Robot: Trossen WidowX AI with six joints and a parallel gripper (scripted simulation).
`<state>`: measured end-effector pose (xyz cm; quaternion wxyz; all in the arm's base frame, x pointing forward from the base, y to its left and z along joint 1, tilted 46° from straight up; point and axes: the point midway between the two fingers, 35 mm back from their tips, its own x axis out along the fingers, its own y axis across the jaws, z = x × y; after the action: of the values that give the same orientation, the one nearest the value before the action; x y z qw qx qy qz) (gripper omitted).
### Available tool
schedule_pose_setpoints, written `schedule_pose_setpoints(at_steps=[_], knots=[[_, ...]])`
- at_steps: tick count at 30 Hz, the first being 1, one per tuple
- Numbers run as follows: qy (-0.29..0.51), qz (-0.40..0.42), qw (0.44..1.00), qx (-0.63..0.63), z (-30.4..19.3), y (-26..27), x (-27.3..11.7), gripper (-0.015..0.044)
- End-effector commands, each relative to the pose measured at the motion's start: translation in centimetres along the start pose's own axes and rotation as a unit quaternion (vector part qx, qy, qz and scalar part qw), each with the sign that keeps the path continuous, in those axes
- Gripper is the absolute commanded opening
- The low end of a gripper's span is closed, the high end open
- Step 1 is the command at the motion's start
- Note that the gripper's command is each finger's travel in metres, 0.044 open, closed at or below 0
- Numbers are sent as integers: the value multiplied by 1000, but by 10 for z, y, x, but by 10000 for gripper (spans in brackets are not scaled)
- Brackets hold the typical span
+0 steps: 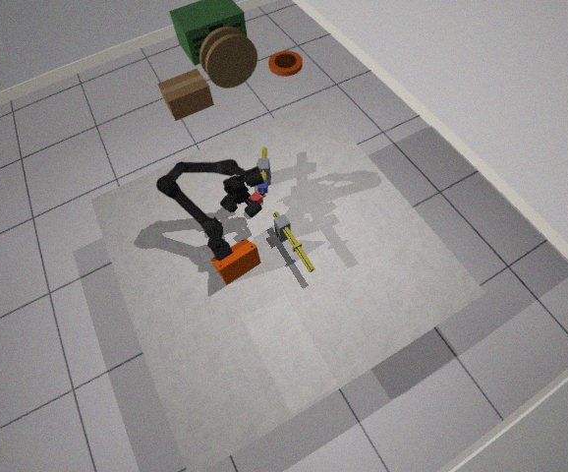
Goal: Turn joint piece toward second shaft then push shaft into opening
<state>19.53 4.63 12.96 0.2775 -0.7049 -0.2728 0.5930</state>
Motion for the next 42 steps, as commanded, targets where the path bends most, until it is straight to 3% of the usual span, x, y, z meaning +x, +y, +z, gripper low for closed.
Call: schedule_pose_setpoints(at_steps=[1, 7, 31, 40, 42], knots=[[2, -1, 1000, 1, -20, -1, 2, 440], [3, -2, 1000, 0, -43, -1, 6, 440], [3, -3, 1000, -1, -45, -2, 35, 440], [3, -3, 1000, -1, -45, -2, 35, 204], [3, -3, 1000, -1, -45, -2, 35, 182]])
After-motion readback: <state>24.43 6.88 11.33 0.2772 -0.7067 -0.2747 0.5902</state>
